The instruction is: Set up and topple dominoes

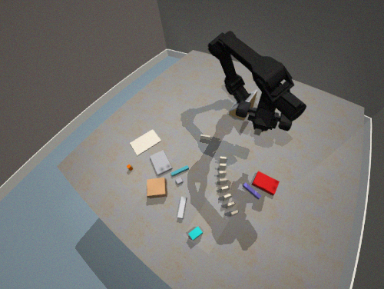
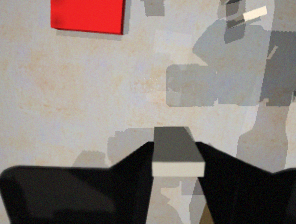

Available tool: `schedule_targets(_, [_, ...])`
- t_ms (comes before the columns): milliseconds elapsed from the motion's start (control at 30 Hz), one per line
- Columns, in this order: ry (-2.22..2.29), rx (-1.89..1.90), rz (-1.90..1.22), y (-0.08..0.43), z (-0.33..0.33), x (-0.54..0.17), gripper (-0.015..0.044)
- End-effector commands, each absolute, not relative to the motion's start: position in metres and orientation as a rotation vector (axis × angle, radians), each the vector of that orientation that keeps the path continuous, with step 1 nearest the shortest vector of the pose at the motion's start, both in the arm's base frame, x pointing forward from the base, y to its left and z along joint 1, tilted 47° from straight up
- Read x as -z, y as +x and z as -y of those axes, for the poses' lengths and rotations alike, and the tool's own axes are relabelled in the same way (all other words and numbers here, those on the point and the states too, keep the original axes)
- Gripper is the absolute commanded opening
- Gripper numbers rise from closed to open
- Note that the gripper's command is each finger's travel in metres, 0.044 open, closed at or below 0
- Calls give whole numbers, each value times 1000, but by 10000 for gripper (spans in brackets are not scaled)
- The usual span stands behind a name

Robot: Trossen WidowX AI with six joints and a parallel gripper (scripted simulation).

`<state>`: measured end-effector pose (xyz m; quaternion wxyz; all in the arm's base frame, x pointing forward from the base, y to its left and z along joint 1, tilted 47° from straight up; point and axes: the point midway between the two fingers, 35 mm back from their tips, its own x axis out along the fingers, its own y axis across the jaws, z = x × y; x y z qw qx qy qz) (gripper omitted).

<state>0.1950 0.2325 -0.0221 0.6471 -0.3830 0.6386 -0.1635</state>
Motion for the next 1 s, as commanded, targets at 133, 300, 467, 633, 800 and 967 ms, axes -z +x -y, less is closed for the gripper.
schedule_targets(133, [-1117,161,-1528,288,-187,-39,107])
schedule_targets(300, [-1140,145,-1533,295,-181,-44,107])
schedule_targets(467, [-1140,145,-1533,295,-181,-44,107])
schedule_targets(633, [-1132,143,-1540,296,-176,-37,107])
schedule_targets(800, [-1117,138,-1553,299,-163,-20,107])
schedule_targets(967, [-1109,135,-1558,302,-147,-3,107])
